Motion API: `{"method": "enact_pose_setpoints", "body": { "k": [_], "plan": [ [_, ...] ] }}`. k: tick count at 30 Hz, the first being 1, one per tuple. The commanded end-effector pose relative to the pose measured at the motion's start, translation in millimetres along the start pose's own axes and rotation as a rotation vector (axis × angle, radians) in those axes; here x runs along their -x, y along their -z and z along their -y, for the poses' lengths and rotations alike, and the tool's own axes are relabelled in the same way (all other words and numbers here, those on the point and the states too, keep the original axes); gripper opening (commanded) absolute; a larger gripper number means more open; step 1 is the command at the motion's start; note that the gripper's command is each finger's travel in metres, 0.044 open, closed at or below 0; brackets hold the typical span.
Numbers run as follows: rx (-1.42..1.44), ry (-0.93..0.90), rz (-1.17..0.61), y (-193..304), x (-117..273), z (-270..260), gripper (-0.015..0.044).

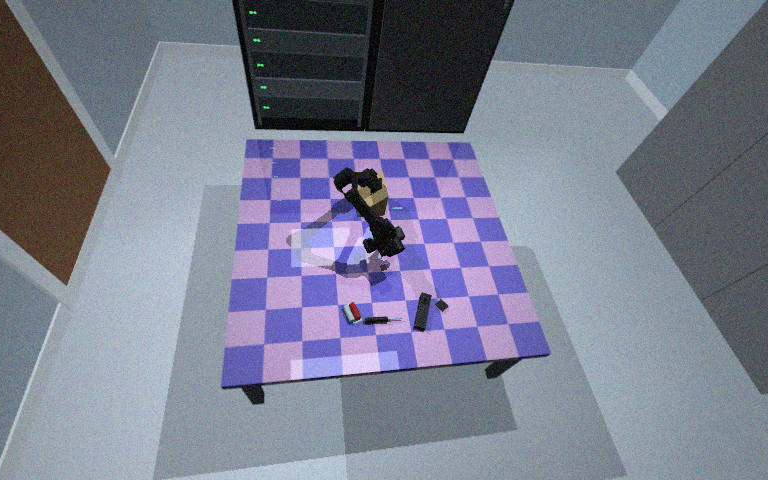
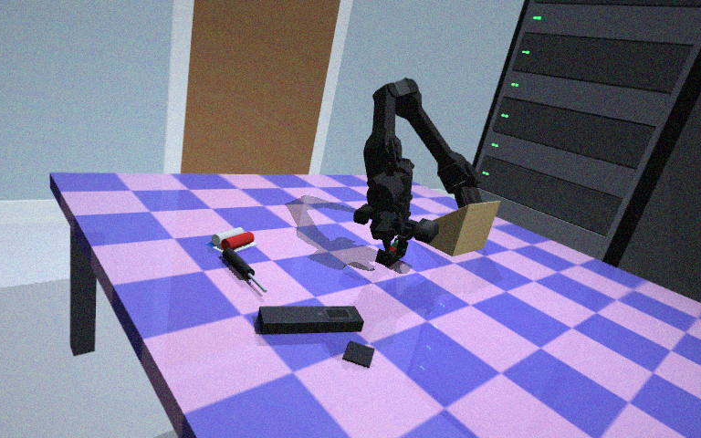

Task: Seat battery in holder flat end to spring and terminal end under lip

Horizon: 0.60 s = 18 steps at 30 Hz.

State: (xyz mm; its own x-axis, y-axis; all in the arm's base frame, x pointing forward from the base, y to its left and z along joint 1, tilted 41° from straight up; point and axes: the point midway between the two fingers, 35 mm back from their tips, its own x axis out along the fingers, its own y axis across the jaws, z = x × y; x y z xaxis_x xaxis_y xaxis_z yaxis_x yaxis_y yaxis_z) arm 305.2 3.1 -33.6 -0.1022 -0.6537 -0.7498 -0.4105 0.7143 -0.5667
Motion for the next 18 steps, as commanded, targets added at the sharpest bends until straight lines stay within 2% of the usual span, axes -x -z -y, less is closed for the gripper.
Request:
{"method": "enact_pose_setpoints", "body": {
  "k": [1, 18],
  "plan": [
    [-0.002, -0.004, 0.037, -4.6, 0.0, -0.2, 0.0079],
    [0.006, -0.006, 0.114, -1.5, -2.3, 1.1, 0.0079]
  ]
}}
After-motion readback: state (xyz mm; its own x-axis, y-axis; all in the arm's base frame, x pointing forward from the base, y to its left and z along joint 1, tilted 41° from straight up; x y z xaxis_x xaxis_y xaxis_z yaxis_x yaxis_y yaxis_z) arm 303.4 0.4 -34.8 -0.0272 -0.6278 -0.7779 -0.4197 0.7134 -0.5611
